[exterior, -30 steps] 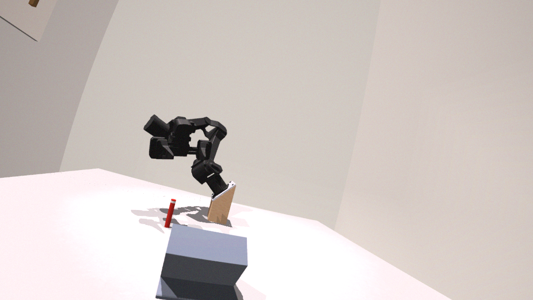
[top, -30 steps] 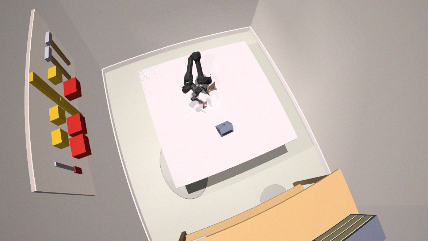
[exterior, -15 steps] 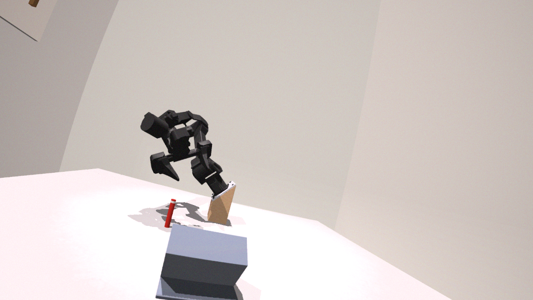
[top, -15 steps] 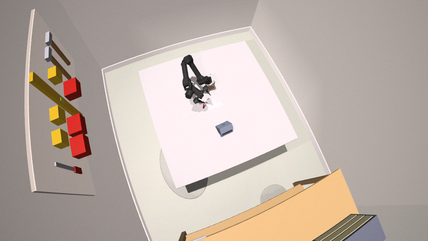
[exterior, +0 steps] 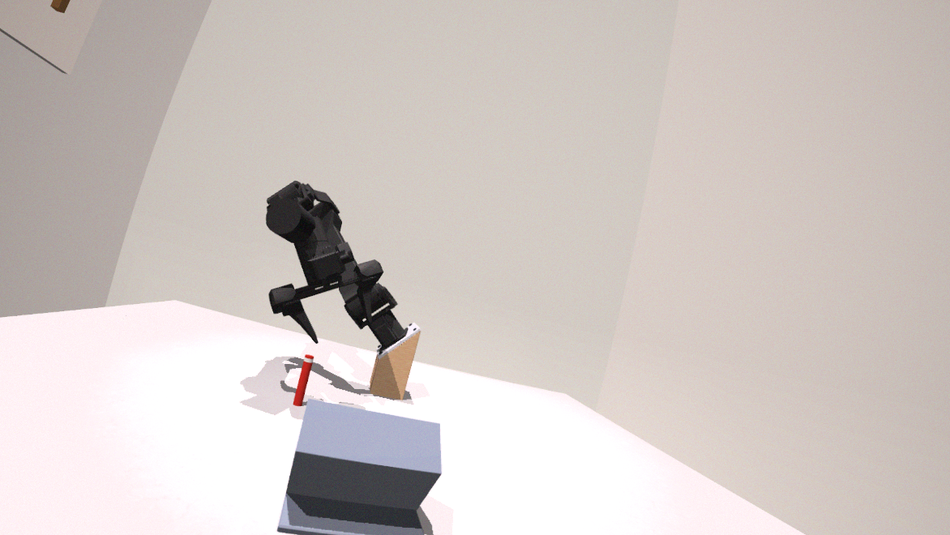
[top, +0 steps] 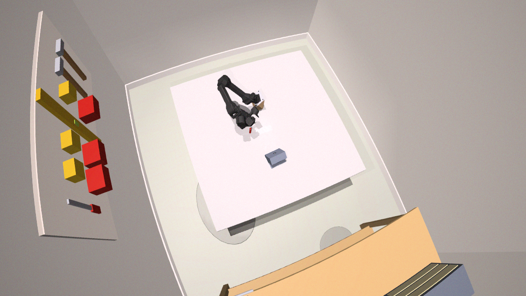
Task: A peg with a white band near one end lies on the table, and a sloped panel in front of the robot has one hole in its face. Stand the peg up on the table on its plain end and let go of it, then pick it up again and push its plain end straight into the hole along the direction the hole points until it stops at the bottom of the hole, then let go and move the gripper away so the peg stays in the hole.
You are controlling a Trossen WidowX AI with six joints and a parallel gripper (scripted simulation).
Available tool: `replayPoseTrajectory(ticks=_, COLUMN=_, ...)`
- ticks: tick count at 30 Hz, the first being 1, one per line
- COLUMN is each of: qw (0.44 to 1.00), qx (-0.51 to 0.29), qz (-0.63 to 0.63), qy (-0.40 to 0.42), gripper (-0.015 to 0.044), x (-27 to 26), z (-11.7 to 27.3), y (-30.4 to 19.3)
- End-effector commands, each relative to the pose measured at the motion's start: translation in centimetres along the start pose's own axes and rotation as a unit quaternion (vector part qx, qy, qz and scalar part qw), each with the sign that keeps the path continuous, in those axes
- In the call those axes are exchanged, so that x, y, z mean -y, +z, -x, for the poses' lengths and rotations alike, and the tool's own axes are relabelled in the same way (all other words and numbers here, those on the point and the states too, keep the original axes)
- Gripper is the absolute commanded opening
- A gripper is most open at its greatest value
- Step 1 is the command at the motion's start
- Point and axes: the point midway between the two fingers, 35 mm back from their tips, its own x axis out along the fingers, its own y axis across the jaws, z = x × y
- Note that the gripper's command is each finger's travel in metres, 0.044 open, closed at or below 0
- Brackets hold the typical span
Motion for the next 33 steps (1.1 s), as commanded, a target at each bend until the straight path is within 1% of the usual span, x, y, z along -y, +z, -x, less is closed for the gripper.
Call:
replayPoseTrajectory(ticks=1, qw=0.998, qx=-0.049, qz=-0.001, qy=-0.026, gripper=0.0440, x=0.4, z=-0.1, y=-0.1)
replayPoseTrajectory(ticks=11, qw=0.977, qx=-0.161, qz=0.024, qy=-0.135, gripper=0.0440, x=1.7, z=0.0, y=0.5)
replayPoseTrajectory(ticks=20, qw=0.943, qx=-0.205, qz=0.070, qy=-0.253, gripper=0.0440, x=2.5, z=0.8, y=2.8)
replayPoseTrajectory(ticks=28, qw=0.942, qx=-0.205, qz=0.071, qy=-0.256, gripper=0.0440, x=2.5, z=0.8, y=2.8)
replayPoseTrajectory(ticks=33, qw=0.941, qx=-0.209, qz=0.086, qy=-0.253, gripper=0.0440, x=3.3, z=-0.4, y=2.3)
